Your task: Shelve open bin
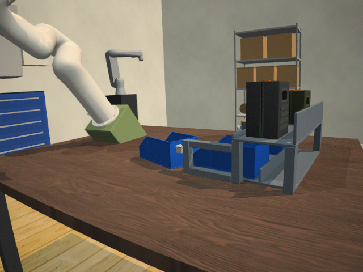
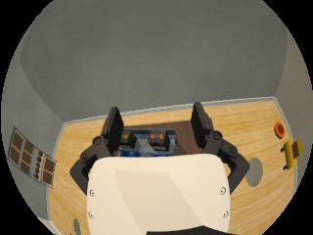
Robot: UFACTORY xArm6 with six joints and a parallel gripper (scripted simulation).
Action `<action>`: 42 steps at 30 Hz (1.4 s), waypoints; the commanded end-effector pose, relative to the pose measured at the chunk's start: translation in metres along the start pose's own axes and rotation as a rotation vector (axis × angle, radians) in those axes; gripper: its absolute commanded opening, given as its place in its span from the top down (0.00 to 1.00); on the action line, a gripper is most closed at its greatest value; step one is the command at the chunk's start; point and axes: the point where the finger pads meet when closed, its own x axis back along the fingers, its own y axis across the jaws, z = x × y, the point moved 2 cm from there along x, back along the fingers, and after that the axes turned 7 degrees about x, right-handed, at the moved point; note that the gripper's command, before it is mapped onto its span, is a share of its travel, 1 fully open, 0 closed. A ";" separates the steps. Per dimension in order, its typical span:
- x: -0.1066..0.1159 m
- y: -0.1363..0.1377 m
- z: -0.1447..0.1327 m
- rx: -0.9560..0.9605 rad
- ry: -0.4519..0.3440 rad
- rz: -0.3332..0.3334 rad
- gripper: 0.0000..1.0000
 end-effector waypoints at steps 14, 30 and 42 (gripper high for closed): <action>-0.001 -0.027 -0.037 0.114 -0.205 -0.089 0.00; -0.003 -0.054 -0.076 0.231 -0.416 -0.181 0.00; -0.003 -0.079 -0.119 0.235 -0.424 -0.184 0.00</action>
